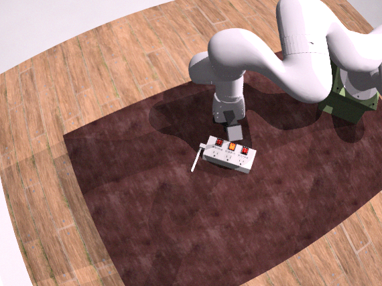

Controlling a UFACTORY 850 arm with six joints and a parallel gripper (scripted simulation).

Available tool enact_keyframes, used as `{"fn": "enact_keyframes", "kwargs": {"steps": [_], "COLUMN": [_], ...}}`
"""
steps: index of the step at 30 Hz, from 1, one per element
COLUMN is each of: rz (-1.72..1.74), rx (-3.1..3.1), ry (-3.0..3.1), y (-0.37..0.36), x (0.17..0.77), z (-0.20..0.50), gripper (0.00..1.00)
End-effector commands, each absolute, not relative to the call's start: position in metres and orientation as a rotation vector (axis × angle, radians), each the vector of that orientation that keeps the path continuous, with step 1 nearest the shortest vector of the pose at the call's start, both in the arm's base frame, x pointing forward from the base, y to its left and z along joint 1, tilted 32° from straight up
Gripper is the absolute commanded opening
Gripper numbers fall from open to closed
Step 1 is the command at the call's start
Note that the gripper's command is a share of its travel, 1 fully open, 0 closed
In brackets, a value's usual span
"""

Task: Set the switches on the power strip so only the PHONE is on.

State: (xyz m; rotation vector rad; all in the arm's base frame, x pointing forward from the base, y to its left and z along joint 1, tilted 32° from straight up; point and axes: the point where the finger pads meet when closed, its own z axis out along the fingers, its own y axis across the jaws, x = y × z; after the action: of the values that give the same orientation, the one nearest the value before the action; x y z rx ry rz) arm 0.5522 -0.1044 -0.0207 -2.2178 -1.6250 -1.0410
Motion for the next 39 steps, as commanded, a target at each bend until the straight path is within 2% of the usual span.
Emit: {"fn": "enact_keyframes", "kwargs": {"steps": [1, 28, 34, 39], "rz": [-1.042, -1.042, -1.047, -1.047], "rx": [-2.218, -2.218, -2.217, -2.217], "ry": [-1.625, -1.625, -1.624, -1.624], "y": [-0.105, -0.105, -0.121, -0.123], "x": [0.553, 0.552, 0.536, 0.535], "z": [-0.02, -0.02, 0.019, 0.022], "gripper": [0.0, 0.0, 0.0, 0.0]}}
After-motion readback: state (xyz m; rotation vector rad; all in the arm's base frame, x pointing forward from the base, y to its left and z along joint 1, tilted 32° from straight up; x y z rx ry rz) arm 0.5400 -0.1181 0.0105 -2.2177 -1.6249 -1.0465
